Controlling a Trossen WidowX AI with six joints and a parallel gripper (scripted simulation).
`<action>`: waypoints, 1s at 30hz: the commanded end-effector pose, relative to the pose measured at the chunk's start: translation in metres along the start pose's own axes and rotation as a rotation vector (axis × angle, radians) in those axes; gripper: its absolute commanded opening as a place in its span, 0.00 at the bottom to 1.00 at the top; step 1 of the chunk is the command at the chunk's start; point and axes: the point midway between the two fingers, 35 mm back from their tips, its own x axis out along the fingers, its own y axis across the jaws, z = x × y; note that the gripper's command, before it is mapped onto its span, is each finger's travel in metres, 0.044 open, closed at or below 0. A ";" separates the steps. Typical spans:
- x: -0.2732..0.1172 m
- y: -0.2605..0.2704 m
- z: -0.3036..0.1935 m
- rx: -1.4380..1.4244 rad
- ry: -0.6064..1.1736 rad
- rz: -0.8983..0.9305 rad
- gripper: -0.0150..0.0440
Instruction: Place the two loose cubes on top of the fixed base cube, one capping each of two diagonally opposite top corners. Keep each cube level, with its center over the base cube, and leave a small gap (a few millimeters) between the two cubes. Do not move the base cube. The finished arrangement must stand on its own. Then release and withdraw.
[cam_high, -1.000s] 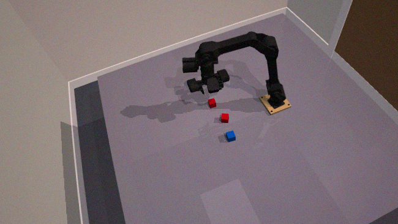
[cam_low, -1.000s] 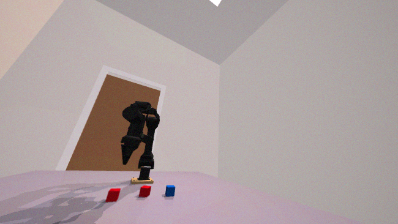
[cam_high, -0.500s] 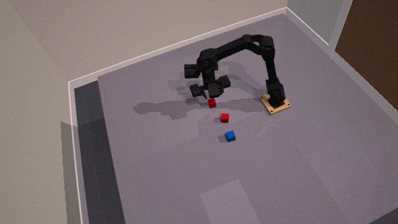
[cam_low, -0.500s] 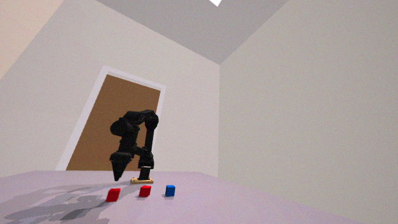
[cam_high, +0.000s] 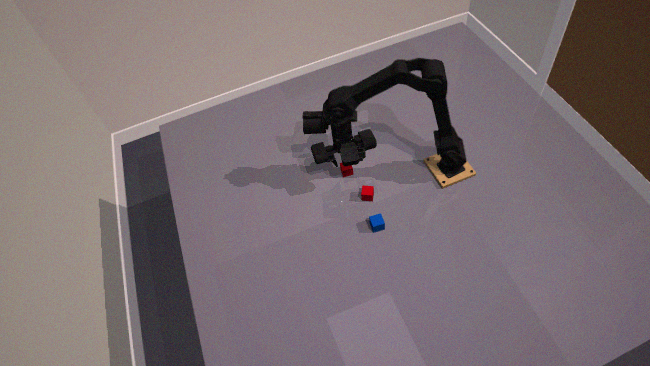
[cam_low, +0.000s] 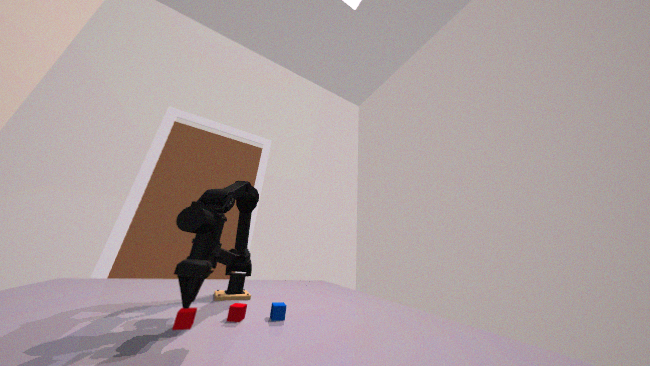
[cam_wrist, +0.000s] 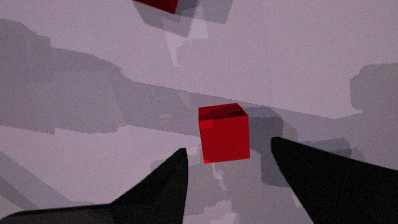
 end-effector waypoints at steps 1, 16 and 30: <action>0.006 0.000 0.001 0.002 -0.005 0.001 0.70; 0.027 0.001 0.001 0.002 -0.005 0.001 0.66; 0.013 -0.002 0.000 0.002 -0.005 0.000 0.43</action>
